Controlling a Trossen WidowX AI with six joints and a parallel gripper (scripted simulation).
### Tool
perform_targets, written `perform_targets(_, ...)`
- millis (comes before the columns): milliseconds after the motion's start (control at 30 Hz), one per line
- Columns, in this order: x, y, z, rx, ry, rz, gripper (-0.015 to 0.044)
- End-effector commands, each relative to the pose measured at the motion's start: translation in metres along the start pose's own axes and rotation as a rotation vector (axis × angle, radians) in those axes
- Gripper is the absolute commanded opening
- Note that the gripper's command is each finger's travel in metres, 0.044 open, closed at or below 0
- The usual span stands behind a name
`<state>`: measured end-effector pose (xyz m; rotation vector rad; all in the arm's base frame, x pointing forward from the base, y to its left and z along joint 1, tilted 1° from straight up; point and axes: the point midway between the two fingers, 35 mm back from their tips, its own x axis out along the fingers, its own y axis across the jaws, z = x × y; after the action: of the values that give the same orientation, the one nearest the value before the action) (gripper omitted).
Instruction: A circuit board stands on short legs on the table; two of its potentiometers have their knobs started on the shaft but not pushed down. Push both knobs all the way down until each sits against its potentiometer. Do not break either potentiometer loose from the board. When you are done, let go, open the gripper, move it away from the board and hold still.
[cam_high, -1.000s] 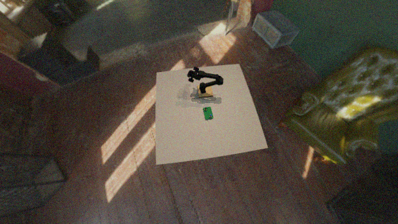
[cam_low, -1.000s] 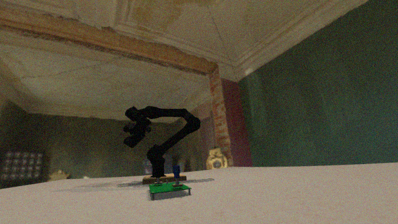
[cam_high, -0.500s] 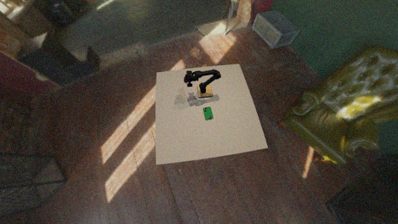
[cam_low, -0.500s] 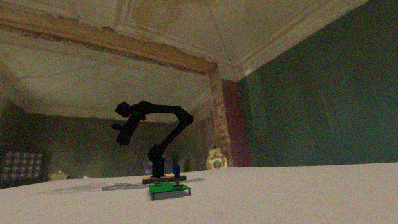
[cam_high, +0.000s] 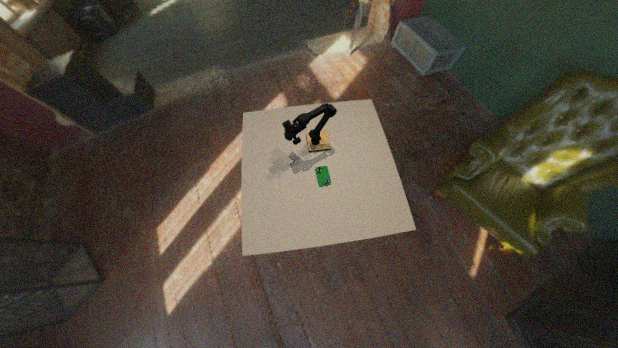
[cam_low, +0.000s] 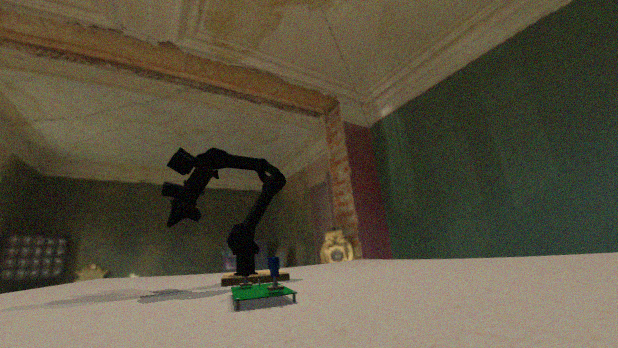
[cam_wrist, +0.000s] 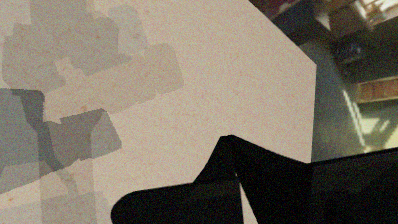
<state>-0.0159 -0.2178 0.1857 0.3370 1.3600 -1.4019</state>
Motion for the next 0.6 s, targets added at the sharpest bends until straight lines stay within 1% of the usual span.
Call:
perform_targets(0, -0.007, 0.027, 0.019, -0.123, -0.036, 0.085, 0.0000)
perform_targets(300, -0.023, 0.080, 0.042, -0.327, -0.092, 0.217, 0.0000)
perform_targets(567, -0.044, 0.134, 0.051, -0.533, -0.128, 0.351, 0.0000)
